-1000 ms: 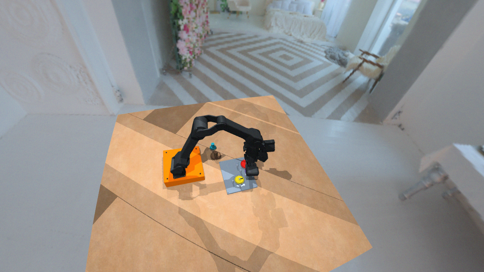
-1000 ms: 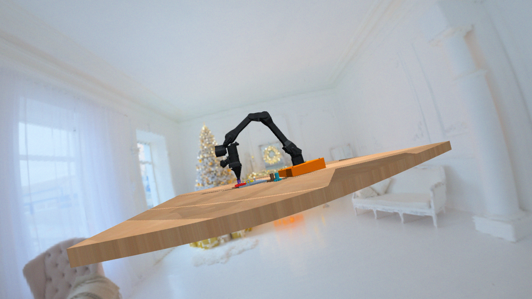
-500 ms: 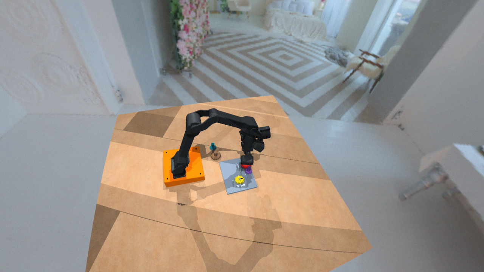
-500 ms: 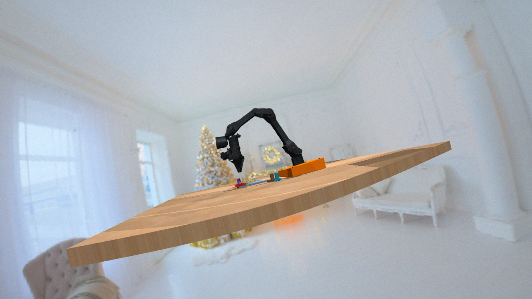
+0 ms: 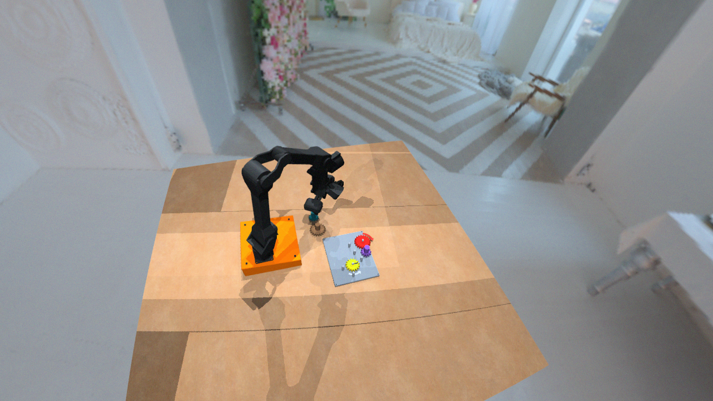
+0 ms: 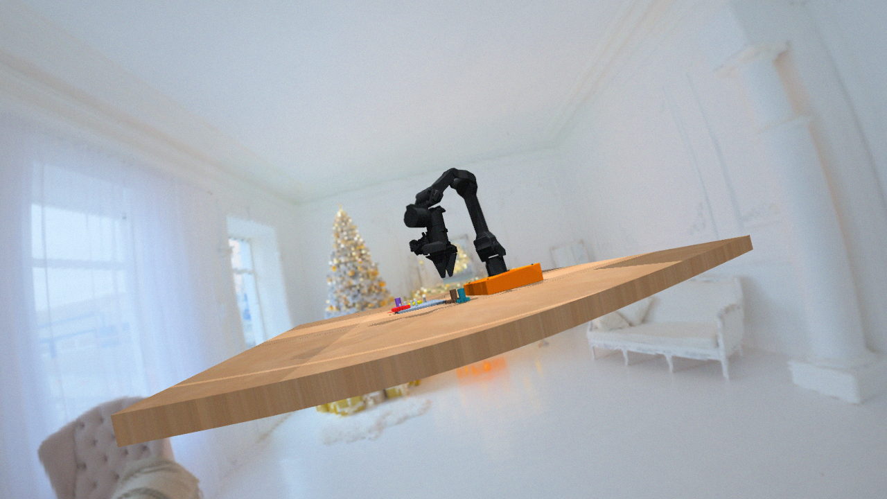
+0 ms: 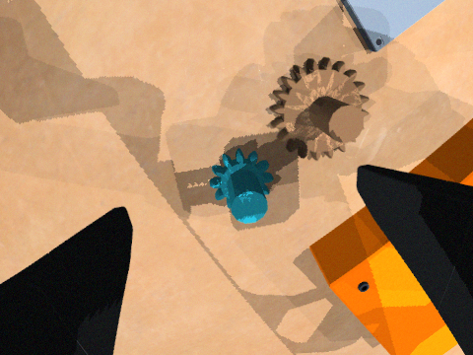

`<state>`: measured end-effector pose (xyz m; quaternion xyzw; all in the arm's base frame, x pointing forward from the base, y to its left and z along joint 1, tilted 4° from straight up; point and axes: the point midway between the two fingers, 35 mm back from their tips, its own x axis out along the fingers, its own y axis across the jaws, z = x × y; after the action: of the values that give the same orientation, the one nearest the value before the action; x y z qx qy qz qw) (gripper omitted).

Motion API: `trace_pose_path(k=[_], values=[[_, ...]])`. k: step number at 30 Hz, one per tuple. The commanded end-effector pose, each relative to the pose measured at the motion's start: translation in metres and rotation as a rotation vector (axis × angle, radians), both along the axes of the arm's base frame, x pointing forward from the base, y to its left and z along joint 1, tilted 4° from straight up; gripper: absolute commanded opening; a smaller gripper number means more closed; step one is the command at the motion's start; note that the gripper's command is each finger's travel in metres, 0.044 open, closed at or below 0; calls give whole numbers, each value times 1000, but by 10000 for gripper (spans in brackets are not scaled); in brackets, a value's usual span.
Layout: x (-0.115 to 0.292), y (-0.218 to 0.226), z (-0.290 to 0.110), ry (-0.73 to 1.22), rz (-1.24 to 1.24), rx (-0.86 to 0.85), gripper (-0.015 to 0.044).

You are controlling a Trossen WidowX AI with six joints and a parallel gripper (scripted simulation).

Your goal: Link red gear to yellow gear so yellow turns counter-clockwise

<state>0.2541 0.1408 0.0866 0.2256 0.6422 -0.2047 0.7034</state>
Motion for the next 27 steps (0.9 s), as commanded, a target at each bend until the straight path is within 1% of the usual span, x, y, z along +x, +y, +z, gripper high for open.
trace_pose_path(k=[1, 6, 11, 14, 27], values=[[-32, 16, -8, 5, -62, -6, 440], [-29, 15, -8, 4, -62, -6, 440], [-28, 15, -17, 4, -62, -6, 440], [-26, 15, -29, 4, -62, -7, 440], [-24, 15, -44, 4, -62, -7, 440]])
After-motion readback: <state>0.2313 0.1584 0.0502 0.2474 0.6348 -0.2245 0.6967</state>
